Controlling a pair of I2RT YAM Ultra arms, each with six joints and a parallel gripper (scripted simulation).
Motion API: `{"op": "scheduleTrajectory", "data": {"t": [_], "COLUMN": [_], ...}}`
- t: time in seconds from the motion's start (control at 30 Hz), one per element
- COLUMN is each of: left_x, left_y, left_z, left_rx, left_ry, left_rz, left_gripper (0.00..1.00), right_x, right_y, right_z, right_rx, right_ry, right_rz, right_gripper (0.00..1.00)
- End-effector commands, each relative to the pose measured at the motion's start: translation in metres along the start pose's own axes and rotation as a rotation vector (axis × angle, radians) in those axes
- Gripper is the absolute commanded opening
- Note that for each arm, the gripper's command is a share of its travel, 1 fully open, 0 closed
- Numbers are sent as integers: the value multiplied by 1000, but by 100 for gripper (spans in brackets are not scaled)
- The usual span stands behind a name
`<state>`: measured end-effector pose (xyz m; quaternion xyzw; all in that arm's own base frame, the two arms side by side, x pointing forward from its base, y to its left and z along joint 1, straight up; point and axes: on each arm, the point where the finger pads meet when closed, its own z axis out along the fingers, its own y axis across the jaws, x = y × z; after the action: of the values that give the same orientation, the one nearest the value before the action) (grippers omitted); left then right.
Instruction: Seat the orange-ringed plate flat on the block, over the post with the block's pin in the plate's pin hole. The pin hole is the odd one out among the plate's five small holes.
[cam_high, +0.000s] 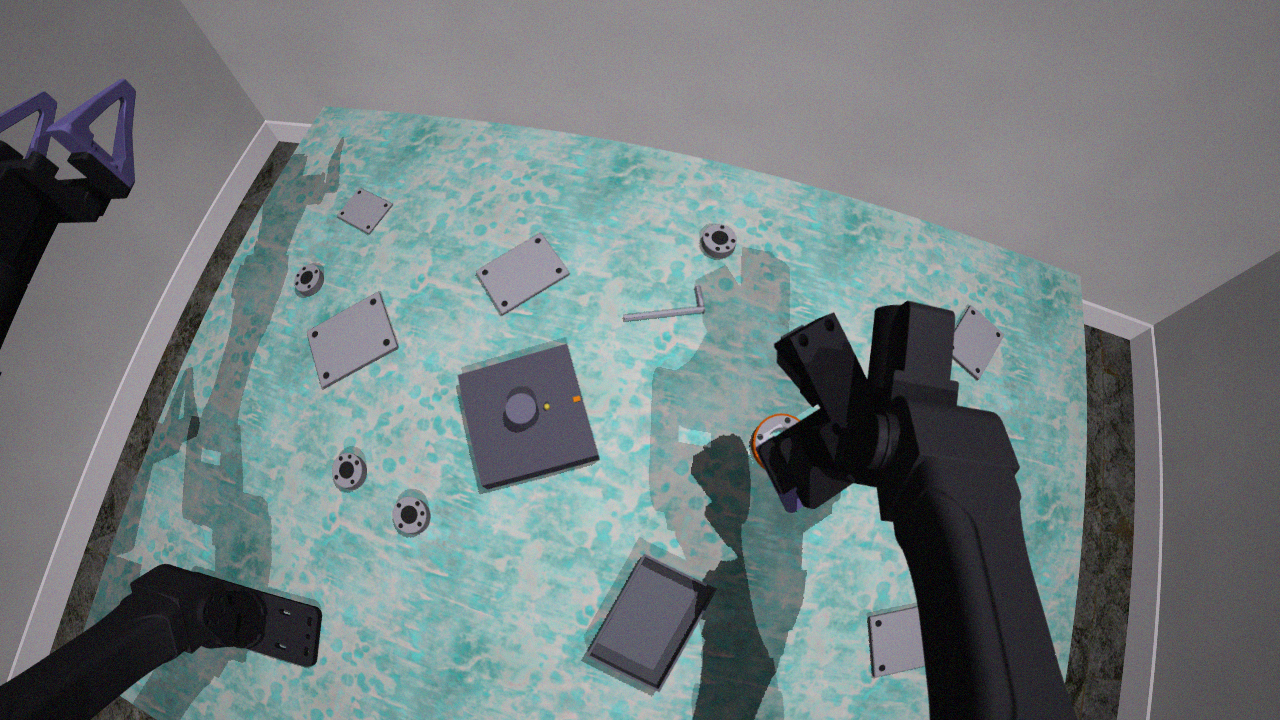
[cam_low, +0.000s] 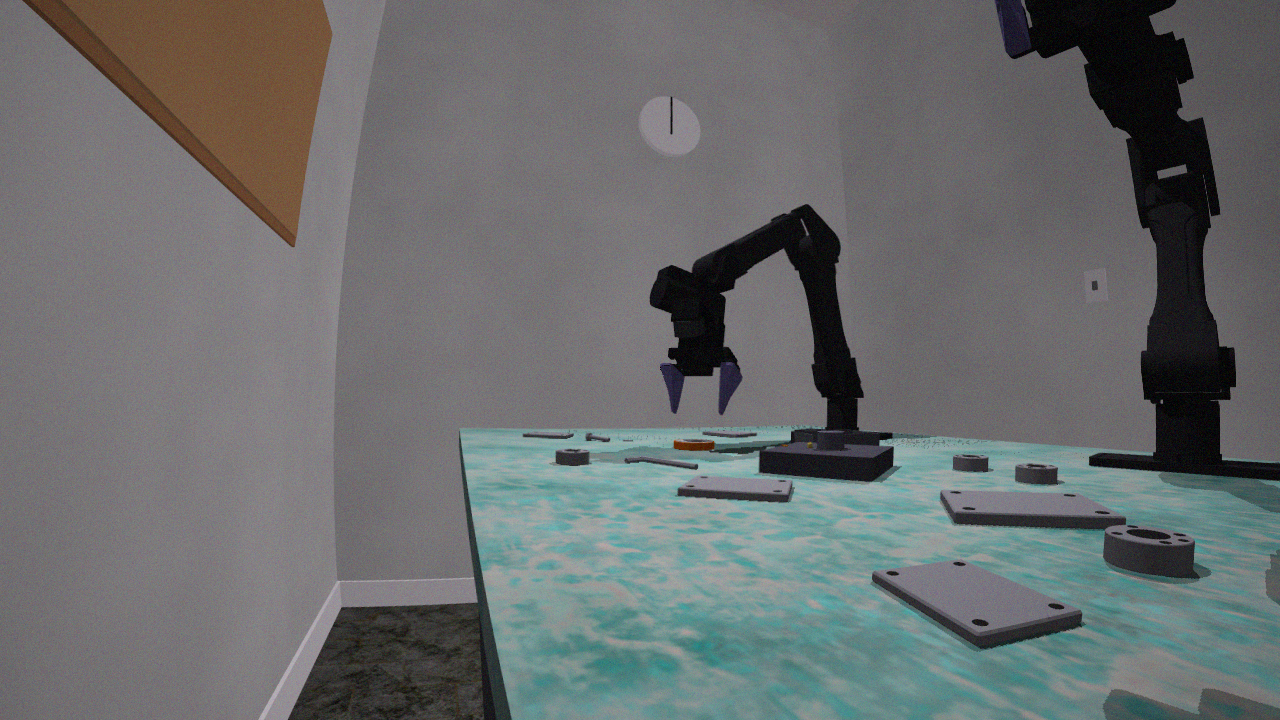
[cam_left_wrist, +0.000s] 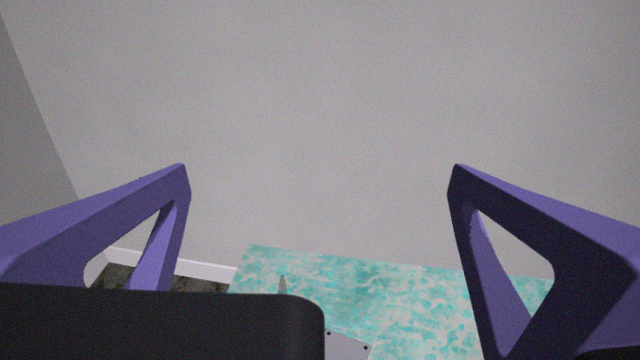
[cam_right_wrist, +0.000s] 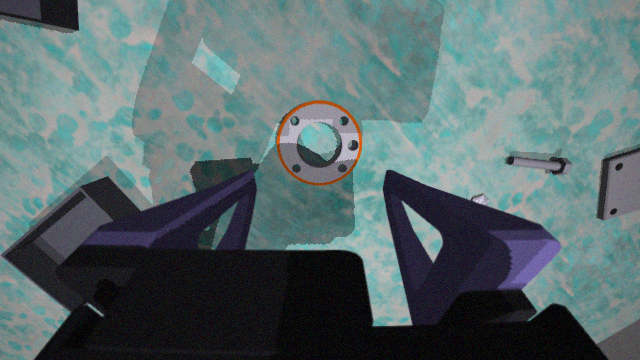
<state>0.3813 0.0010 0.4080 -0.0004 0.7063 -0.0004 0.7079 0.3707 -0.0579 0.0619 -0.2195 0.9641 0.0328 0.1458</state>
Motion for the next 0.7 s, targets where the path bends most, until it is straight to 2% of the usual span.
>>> {"op": "scheduleTrajectory", "data": {"t": [0.0, 0.07, 0.1, 0.3, 0.37, 0.5, 0.53, 0.6, 0.67], "left_x": [-12, -12, -12, -12, -12, -12, -12, -12, -12], "left_y": [0, 0, 0, 0, 0, 0, 0, 0, 0], "left_z": [-6, -6, -6, -6, -6, -6, -6, -6, -6], "left_rx": [0, 0, 0, 0, 0, 0, 0, 0, 0], "left_ry": [-29, -29, -29, -29, -29, -29, -29, -29, -29], "left_rz": [4, 4, 4, 4, 4, 4, 4, 4, 4], "left_gripper": [100, 100, 100, 100, 100, 100, 100, 100, 100], "right_x": [-15, -7, 2, -10, -4, -8, -12, -12, -1], "right_y": [-5, -2, 6, -2, 2, 0, -4, -4, 3], "right_z": [-5, -5, 19, 13, 25, 27, 18, 18, 39], "right_rx": [17, 10, -16, 19, 2, 12, 20, 20, -3], "right_ry": [-36, -23, 11, -32, -10, -24, -40, -40, -2], "right_rz": [-18, -10, -6, -12, -8, -11, -9, -9, -7], "right_gripper": [80, 80, 80, 80, 80, 80, 80, 80, 80]}}
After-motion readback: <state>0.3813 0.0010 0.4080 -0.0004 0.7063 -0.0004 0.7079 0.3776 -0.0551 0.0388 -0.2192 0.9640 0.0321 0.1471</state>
